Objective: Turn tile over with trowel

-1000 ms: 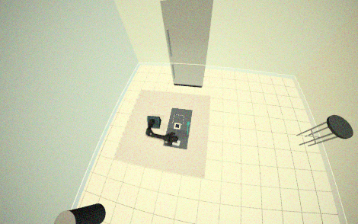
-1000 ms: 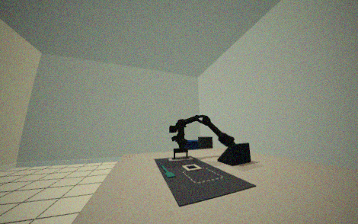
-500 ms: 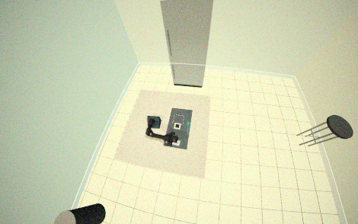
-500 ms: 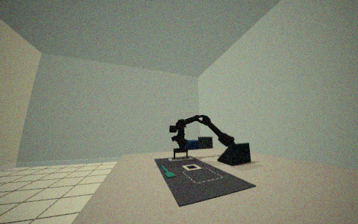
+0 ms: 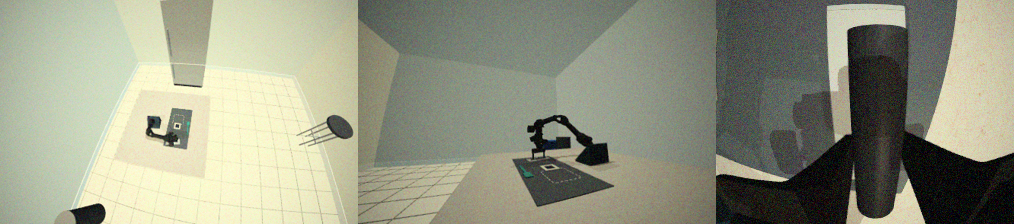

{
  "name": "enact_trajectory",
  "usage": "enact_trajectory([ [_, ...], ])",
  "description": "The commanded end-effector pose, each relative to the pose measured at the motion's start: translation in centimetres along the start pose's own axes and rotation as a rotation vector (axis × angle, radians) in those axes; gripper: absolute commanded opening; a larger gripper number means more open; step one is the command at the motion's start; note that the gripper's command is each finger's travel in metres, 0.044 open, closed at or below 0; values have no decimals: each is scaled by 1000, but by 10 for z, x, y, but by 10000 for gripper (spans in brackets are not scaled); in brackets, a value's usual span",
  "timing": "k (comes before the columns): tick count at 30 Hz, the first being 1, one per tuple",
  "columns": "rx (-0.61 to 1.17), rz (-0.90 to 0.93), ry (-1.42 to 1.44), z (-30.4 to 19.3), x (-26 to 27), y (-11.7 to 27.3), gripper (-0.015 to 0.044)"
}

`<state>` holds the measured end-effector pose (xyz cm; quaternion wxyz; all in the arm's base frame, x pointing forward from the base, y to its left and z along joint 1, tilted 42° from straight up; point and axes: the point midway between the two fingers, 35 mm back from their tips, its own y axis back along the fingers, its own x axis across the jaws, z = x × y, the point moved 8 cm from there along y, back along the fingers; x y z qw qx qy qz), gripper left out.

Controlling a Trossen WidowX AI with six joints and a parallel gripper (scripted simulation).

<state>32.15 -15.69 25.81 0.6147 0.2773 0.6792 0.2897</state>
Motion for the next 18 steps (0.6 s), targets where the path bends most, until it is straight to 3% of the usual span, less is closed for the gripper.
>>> enact_trajectory([
  [1,5,0,104,-1,0,-1,130],
  [18,5,2,602,-1,0,-1,130],
])
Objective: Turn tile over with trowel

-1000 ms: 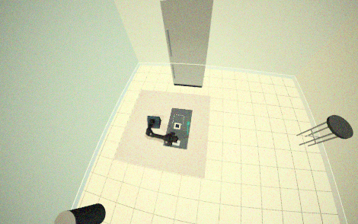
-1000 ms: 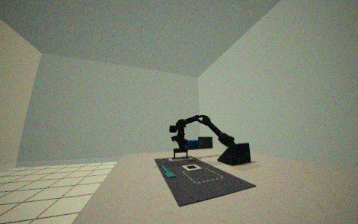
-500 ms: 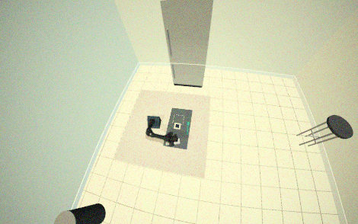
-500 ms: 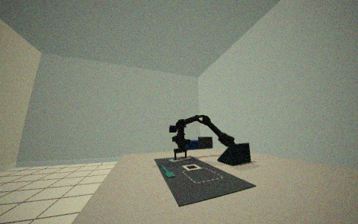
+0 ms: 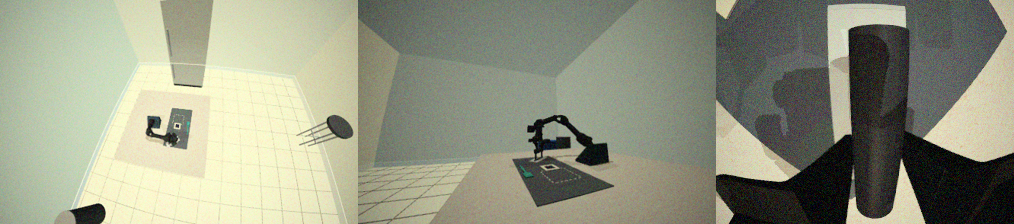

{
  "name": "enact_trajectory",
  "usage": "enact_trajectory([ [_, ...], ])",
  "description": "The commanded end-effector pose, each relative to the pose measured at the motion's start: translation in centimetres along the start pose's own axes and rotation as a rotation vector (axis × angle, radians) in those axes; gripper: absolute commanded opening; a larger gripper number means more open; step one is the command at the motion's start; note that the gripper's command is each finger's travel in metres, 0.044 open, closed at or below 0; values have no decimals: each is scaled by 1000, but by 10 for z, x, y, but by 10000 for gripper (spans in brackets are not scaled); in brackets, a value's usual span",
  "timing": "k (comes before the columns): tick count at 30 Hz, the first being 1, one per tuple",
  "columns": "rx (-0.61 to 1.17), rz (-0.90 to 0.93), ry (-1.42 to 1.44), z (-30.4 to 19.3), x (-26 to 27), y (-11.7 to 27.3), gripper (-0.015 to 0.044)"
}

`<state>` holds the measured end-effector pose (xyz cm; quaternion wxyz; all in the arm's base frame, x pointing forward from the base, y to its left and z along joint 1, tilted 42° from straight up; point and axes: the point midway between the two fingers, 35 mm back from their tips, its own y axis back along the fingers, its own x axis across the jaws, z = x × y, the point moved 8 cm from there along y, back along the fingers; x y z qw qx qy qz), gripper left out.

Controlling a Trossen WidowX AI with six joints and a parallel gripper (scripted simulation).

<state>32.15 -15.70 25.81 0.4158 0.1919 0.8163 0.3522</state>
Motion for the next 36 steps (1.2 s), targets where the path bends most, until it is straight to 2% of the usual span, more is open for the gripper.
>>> enact_trajectory([
  [1,4,3,103,-1,0,-1,130],
  [9,4,3,332,0,0,-1,130],
  [14,4,3,351,0,0,-1,130],
  [19,4,3,351,0,0,-1,261],
  [20,4,3,351,0,0,-1,270],
  [36,4,3,351,0,0,-1,270],
])
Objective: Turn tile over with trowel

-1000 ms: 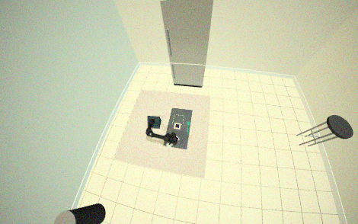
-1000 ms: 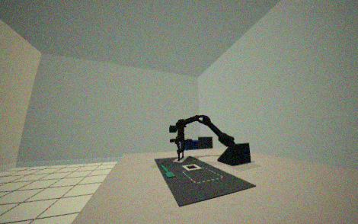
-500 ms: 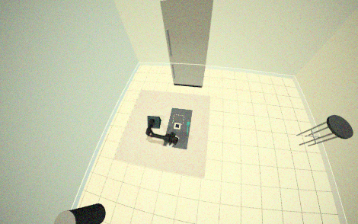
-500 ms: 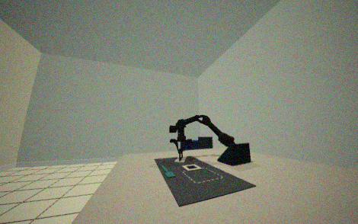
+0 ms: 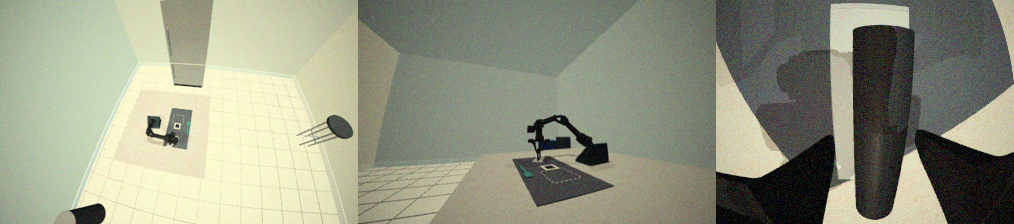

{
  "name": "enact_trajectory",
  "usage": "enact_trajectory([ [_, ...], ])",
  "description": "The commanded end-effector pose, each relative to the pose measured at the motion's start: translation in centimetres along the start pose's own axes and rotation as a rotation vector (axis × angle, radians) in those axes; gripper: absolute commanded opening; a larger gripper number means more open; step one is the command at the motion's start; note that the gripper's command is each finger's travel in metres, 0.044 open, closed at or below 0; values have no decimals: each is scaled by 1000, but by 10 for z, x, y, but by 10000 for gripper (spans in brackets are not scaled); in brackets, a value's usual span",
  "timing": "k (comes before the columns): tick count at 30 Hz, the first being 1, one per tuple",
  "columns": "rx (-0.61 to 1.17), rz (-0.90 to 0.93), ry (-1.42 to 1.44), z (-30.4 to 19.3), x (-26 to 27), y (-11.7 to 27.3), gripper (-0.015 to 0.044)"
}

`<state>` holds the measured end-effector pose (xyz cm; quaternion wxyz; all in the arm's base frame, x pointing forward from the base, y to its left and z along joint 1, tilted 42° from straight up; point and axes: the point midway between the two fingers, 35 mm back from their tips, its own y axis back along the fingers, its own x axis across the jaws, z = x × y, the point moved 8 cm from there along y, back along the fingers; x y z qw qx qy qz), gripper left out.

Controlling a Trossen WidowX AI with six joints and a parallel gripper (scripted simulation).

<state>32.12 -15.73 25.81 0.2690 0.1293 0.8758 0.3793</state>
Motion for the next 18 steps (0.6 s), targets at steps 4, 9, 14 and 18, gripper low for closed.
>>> enact_trajectory([
  [4,1,3,10,0,0,9,270],
  [9,2,2,27,-2,3,43,270],
  [14,1,2,10,0,2,43,270],
  [18,0,4,-49,5,-1,44,270],
])
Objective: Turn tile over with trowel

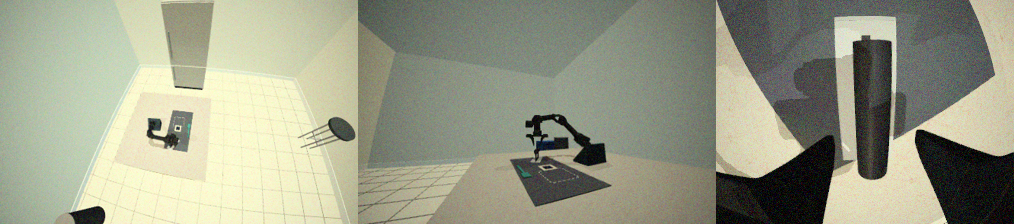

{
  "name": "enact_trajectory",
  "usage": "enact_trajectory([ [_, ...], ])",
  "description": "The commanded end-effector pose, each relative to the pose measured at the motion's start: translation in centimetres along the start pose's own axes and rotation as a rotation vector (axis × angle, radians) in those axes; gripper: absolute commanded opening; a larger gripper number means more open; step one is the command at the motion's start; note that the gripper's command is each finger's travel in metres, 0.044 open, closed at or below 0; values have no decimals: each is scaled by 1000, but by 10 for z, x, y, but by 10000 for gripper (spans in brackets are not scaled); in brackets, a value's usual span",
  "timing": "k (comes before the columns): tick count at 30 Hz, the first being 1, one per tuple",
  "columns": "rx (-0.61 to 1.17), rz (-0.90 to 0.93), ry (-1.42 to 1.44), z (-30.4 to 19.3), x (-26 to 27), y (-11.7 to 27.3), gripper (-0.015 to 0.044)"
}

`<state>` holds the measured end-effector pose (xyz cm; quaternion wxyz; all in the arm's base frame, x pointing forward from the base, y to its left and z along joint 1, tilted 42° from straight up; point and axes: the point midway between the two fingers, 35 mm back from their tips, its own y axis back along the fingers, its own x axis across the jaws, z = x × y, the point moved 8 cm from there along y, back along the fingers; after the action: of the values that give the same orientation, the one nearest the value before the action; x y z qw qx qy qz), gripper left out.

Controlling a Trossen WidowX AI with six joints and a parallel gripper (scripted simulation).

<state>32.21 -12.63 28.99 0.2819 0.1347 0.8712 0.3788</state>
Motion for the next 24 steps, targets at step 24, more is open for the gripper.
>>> enact_trajectory([
  [24,3,2,-20,4,-2,-36,270],
])
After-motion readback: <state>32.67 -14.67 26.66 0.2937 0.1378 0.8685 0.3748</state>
